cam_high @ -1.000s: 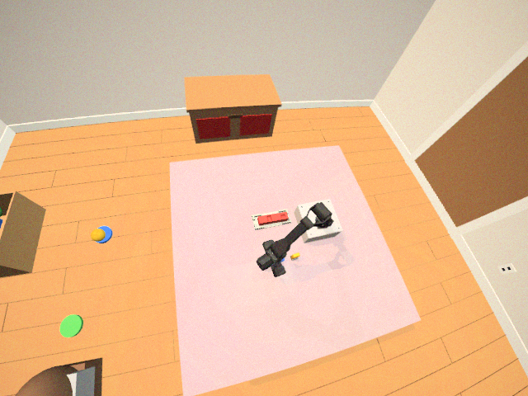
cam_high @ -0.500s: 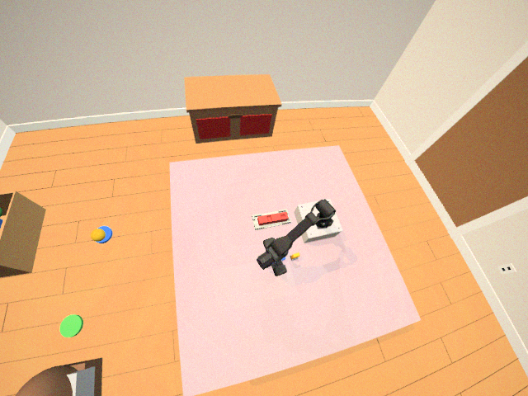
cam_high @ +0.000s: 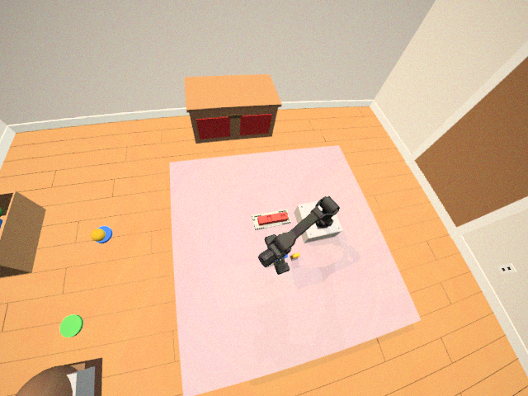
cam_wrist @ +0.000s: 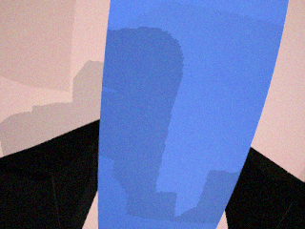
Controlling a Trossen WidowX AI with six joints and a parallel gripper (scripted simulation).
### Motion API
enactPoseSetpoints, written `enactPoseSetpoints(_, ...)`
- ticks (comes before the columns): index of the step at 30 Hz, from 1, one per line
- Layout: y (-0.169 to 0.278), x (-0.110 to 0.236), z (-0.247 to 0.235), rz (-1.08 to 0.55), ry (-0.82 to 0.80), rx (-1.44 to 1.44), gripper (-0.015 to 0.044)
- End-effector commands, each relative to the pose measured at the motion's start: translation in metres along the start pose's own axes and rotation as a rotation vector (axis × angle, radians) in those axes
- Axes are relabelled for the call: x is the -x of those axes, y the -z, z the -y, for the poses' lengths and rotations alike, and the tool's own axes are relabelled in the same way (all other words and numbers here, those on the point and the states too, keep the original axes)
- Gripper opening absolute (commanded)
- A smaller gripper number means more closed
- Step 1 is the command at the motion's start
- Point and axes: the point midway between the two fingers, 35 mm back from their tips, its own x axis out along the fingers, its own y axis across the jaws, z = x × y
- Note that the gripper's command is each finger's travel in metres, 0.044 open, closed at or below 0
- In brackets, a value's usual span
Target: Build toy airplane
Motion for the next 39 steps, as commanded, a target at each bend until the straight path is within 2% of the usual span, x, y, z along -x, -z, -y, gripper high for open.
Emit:
enactPoseSetpoints(1, 0.0, 0.017, 0.0, 0.019, -0.003, 0.001, 0.0)
enactPoseSetpoints(8, 0.0, 0.021, 0.005, 0.019, -0.002, 0.027, 0.0)
enactPoseSetpoints(39, 0.007, 0.001, 0.106, 0.012, 0.01, 0.557, 0.0)
